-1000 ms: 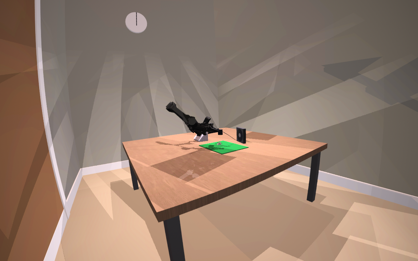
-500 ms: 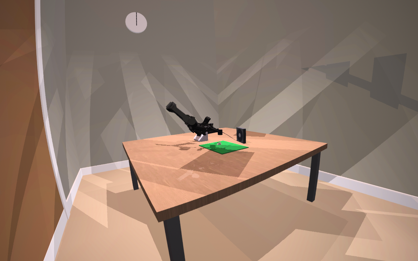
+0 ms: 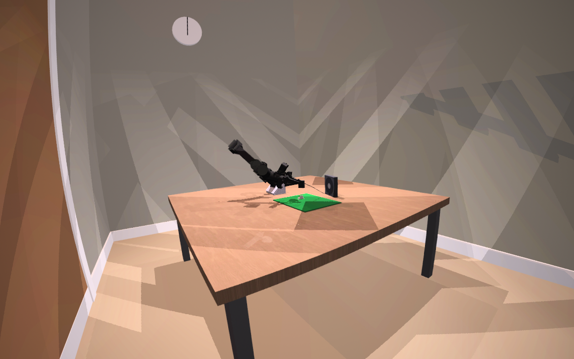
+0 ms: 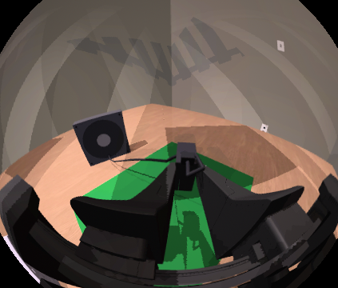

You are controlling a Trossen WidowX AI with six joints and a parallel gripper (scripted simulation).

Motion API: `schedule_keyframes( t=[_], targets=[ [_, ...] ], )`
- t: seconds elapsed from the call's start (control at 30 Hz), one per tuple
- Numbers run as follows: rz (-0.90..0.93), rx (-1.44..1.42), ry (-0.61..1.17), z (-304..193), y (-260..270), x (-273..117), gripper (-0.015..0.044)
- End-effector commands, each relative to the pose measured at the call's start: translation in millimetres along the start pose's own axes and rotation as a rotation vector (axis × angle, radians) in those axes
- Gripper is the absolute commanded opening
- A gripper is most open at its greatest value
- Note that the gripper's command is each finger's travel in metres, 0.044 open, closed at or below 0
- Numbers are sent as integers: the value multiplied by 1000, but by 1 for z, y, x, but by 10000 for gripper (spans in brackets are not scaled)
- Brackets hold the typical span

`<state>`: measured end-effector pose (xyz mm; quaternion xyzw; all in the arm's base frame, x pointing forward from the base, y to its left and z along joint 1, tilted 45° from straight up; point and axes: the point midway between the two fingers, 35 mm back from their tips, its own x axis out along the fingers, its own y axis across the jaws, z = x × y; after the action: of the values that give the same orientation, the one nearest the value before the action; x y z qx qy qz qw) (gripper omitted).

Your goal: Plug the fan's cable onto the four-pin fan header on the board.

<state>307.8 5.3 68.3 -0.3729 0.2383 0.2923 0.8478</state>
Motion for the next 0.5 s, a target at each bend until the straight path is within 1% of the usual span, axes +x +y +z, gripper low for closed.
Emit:
schedule_keyframes(
  t=[0.0, 0.47],
  targets=[
    [2, -6, -6, -4, 0, 0, 0],
    [2, -6, -5, -16, -3, -2, 0]
  ],
)
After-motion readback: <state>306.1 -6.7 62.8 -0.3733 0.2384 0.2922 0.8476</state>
